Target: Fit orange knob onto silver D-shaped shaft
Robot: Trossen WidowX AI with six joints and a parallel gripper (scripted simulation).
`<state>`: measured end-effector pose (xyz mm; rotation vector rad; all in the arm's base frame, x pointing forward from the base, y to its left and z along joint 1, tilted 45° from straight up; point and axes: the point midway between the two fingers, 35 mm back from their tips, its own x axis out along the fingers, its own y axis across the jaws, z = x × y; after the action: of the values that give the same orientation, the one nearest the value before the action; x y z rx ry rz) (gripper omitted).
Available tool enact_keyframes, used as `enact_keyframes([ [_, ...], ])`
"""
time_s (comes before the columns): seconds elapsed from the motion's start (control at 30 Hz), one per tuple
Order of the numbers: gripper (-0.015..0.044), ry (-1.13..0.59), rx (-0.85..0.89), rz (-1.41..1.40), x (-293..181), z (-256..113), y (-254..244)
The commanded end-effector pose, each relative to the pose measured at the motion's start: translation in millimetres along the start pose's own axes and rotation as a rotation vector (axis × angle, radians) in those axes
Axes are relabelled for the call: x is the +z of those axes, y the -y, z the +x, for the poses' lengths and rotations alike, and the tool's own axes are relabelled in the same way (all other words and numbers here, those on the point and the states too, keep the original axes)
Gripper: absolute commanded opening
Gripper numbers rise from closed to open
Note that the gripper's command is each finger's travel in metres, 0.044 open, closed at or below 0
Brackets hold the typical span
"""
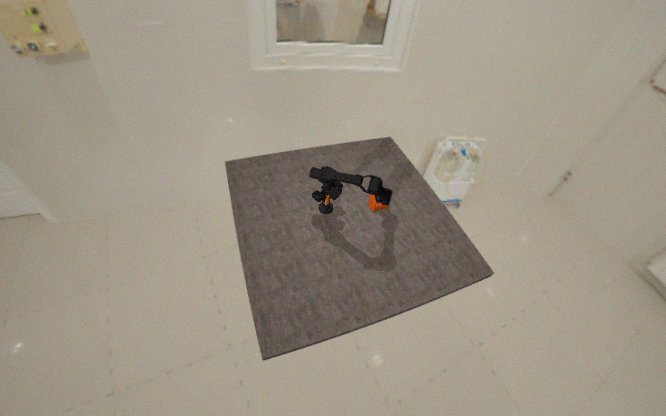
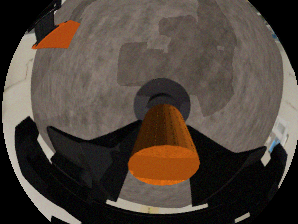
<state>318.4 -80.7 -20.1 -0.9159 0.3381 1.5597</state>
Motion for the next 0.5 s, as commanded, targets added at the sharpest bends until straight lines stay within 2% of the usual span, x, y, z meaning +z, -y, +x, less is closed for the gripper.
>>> enact_keyframes([
  [0.0, 0.0000, -0.005, -0.002, -0.009, -0.5, -0.5, 0.4],
  [0.47, 0.0000, -0.005, -0.002, -0.009, 1.7, 3.6, -1.3],
])
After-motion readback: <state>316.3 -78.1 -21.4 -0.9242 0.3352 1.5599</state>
